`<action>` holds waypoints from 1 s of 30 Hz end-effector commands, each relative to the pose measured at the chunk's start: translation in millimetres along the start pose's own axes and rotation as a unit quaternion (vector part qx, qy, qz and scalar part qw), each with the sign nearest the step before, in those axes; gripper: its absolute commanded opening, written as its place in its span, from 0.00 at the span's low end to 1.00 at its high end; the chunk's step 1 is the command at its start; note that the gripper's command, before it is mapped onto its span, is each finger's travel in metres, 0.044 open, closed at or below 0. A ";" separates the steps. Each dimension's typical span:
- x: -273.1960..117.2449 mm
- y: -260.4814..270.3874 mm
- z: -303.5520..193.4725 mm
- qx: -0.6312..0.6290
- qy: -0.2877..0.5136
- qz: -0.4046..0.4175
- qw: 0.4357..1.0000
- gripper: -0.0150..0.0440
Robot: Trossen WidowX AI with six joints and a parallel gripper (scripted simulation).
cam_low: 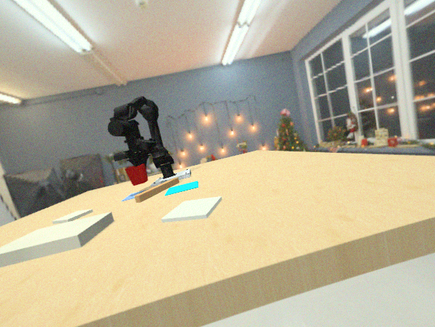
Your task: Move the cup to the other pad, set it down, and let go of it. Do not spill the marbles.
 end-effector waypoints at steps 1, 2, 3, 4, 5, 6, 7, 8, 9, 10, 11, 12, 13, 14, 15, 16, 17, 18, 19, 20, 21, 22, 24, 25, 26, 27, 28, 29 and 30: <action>-7.7 0.3 0.0 0.002 0.001 -0.005 1.000 0.25; -7.8 0.7 0.1 0.002 0.001 -0.005 1.000 0.25; -7.7 1.1 0.1 0.002 0.001 -0.005 1.000 0.25; -7.7 1.7 0.2 0.002 0.001 -0.005 1.000 0.25; -7.7 2.1 0.2 0.002 0.000 -0.005 1.000 0.25; -7.7 2.5 0.3 0.002 0.000 -0.005 1.000 0.25; -7.7 2.8 0.3 0.002 0.000 -0.005 1.000 0.25; -7.7 3.0 0.4 0.002 0.000 -0.005 1.000 0.25; -7.7 3.3 0.5 0.002 0.000 -0.005 1.000 0.25; -5.5 3.2 0.6 0.000 0.000 -0.001 1.000 0.25; -5.5 3.2 0.6 0.000 0.000 -0.001 1.000 0.25; -5.5 3.2 0.6 0.000 0.000 -0.001 1.000 0.25; -5.5 3.2 0.6 0.000 0.000 -0.001 1.000 0.25; -5.5 3.2 0.6 0.000 0.000 -0.001 1.000 0.25; -5.5 3.2 0.6 0.000 0.000 -0.001 1.000 0.25; -5.5 3.2 0.6 0.000 0.000 -0.001 1.000 0.25; -5.5 3.2 0.6 0.000 0.000 -0.001 1.000 0.25; -5.5 3.2 0.6 0.000 0.000 -0.001 1.000 0.25; -5.5 3.2 0.6 0.000 0.000 -0.001 1.000 0.25; -5.5 3.2 0.6 0.000 0.000 -0.001 1.000 0.25; -5.5 3.2 0.6 0.000 0.000 -0.001 1.000 0.25; -5.5 3.2 0.6 0.000 0.000 -0.001 1.000 0.25; -5.5 3.2 0.6 0.000 0.000 -0.001 1.000 0.25; -5.5 3.2 0.9 0.000 0.000 -0.001 1.000 0.25; -5.5 3.2 1.4 0.000 0.000 -0.001 1.000 0.25; -5.5 3.2 2.2 0.000 0.000 -0.001 1.000 0.25; -5.6 3.1 3.2 0.000 0.000 -0.001 1.000 0.25; -5.6 3.0 4.5 0.000 0.000 -0.002 1.000 0.25; -5.6 3.0 5.9 0.000 0.000 -0.002 1.000 0.25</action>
Point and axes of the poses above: the point midway between the two fingers, 35 mm back from their tips, its own x axis out along the fingers, its own y axis across the jaws, z = x × y, the point moved 1 cm from there along -x, back along the fingers, and after that the axes turned 1 degree about x, right-handed, at the moved point
